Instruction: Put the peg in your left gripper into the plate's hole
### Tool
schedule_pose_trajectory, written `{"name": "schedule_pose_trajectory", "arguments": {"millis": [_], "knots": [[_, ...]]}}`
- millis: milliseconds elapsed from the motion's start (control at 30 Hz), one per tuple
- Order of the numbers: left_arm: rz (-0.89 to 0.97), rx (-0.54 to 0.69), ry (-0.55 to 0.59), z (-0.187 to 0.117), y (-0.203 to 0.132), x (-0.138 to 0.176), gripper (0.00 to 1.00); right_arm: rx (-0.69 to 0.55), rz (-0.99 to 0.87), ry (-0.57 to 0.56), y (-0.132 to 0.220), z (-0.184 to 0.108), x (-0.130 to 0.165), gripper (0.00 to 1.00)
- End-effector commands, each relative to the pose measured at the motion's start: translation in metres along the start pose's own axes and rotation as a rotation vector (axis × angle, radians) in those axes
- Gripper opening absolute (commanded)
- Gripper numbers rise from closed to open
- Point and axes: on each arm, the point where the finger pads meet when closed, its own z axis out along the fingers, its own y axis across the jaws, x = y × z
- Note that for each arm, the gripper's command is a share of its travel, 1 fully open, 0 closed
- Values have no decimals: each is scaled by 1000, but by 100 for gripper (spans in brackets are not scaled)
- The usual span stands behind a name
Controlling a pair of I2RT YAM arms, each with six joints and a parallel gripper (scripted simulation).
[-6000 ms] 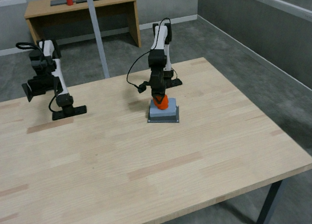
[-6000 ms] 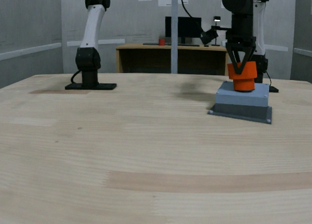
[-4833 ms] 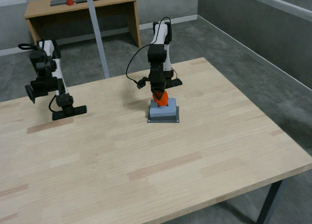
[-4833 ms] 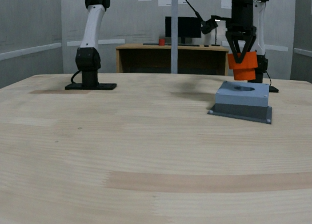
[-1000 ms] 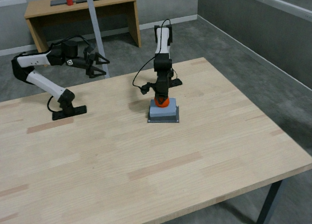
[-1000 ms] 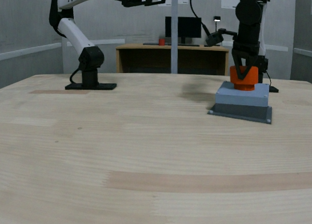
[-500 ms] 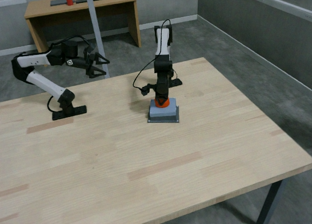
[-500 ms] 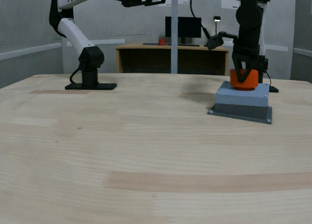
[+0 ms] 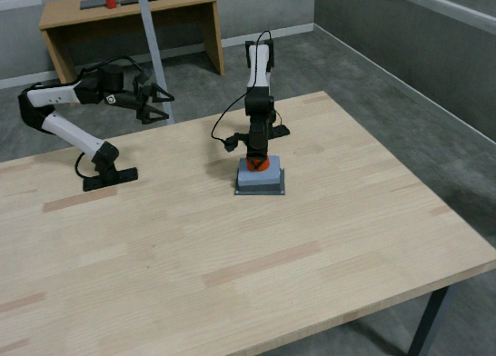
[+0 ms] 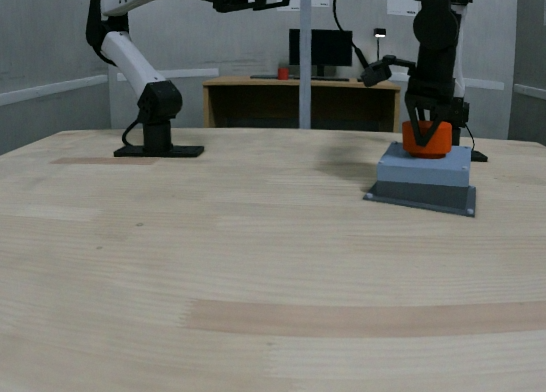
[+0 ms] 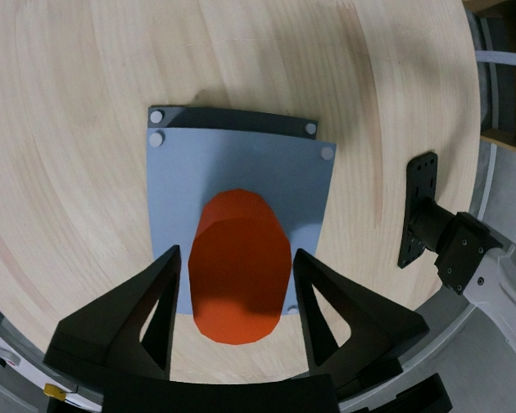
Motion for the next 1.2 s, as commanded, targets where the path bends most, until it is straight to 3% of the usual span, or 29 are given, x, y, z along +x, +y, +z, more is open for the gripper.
{"name": "schedule_pose_trajectory", "arguments": {"millis": [0, 200, 400, 1167], "knots": [[2, -21, 9, -16, 4, 4, 70, 2, 7, -2, 1, -1, 0, 100], [-1, 0, 13, -24, 7, 7, 70, 2, 7, -2, 1, -1, 0, 100], [2, -38, -4, -52, 3, 0, 70, 2, 7, -2, 1, -1, 0, 100], [8, -46, -10, -52, 1, -4, 70, 2, 7, -2, 1, -1, 0, 100]]}}
